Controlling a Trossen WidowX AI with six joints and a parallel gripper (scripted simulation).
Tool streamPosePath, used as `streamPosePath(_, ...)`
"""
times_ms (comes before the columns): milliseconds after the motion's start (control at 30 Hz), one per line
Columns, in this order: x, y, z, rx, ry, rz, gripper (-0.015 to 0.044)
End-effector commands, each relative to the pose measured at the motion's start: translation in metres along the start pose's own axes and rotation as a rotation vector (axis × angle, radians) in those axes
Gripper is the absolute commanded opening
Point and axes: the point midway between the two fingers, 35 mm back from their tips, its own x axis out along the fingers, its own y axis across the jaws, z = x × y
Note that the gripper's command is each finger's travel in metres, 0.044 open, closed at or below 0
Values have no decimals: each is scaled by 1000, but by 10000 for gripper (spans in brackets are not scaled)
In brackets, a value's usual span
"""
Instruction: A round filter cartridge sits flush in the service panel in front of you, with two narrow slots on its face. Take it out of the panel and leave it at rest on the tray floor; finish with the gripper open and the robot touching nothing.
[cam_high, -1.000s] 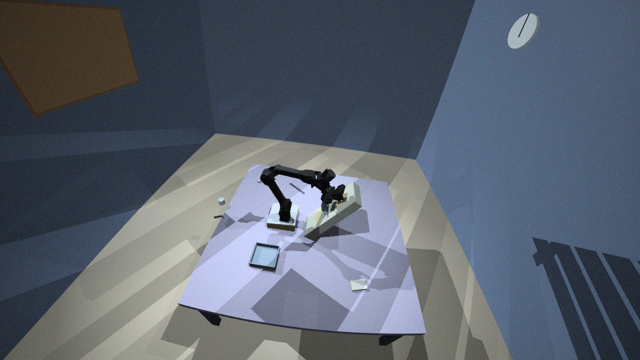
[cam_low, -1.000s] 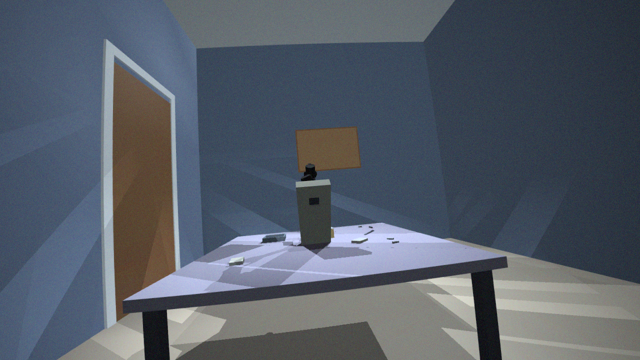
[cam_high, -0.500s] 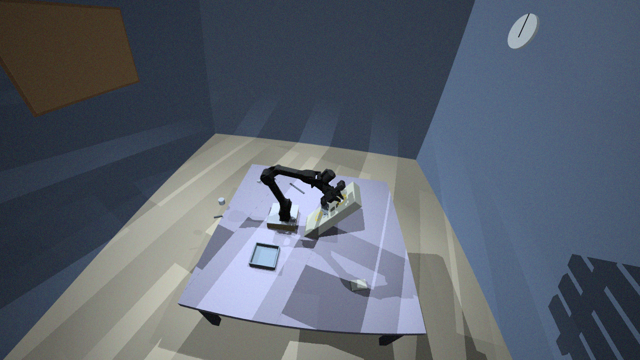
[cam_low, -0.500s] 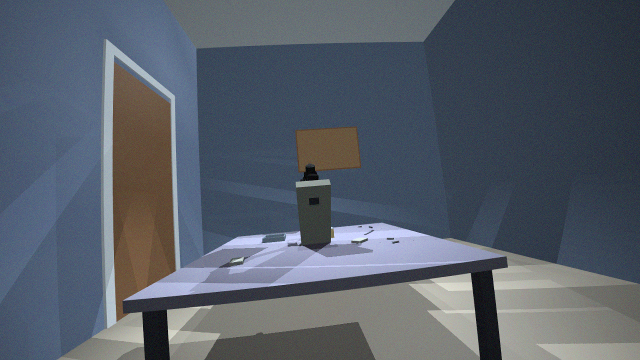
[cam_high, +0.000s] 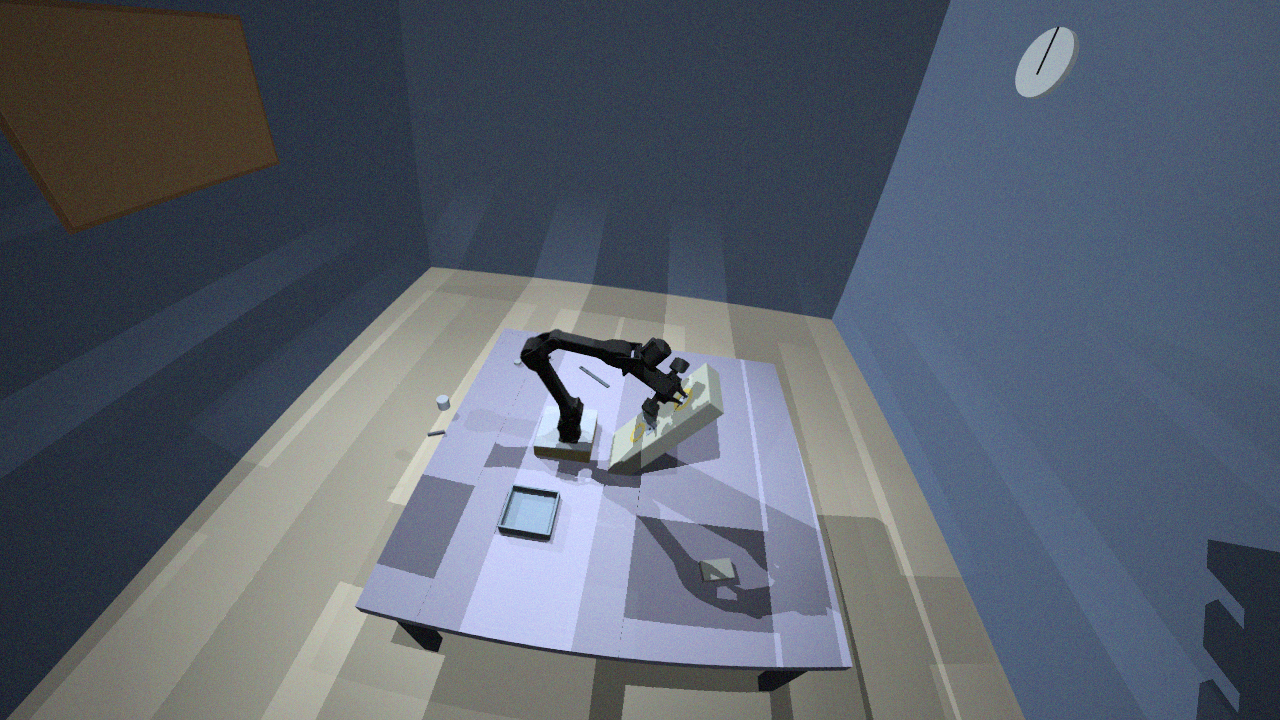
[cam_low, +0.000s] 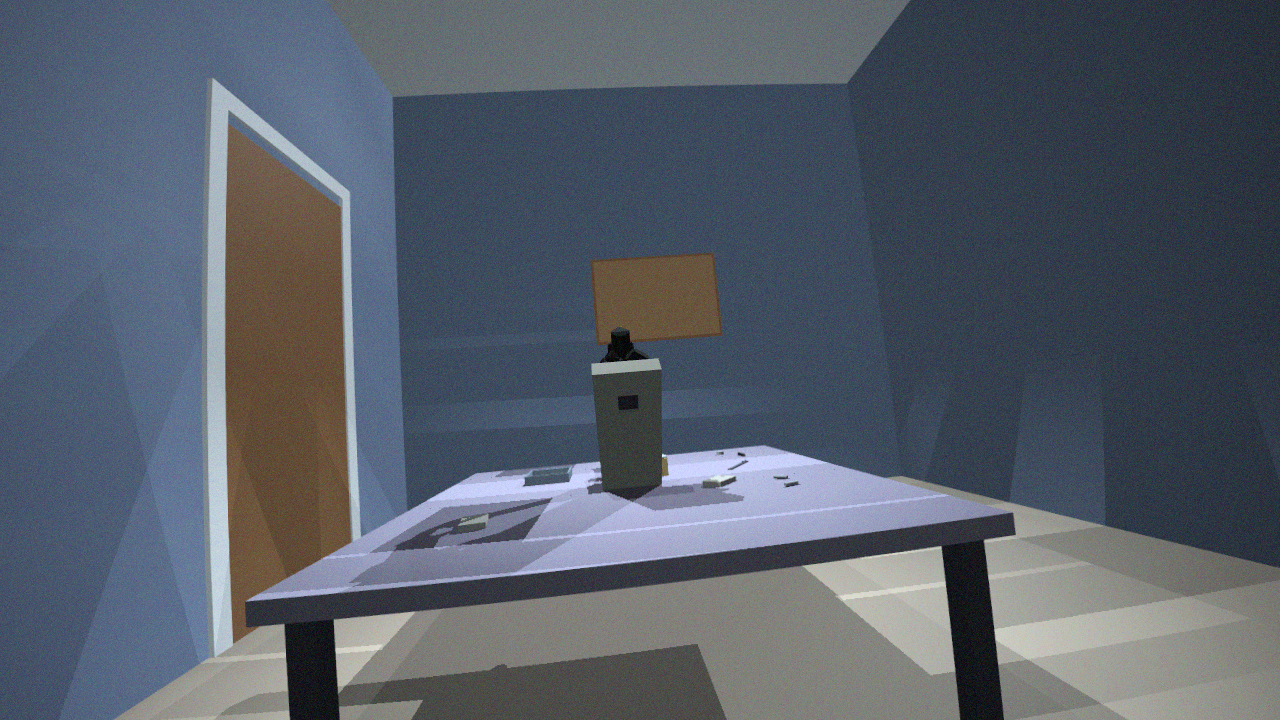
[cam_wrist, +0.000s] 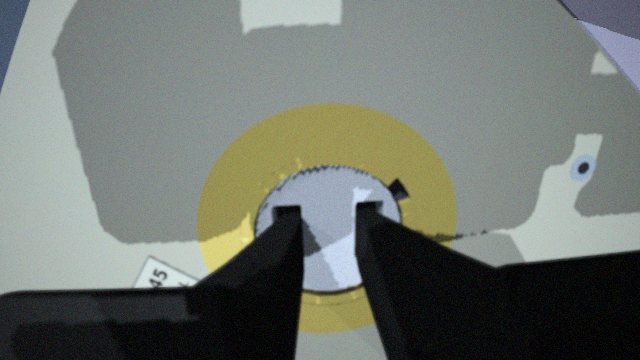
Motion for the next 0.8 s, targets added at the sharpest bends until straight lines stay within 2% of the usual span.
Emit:
streamPosePath(0,4,1,0,-160,-1,3,0)
streamPosePath(567,4,1,0,-738,-2,3,0)
streamPosePath(767,-5,2,1,-682,-1,3,0)
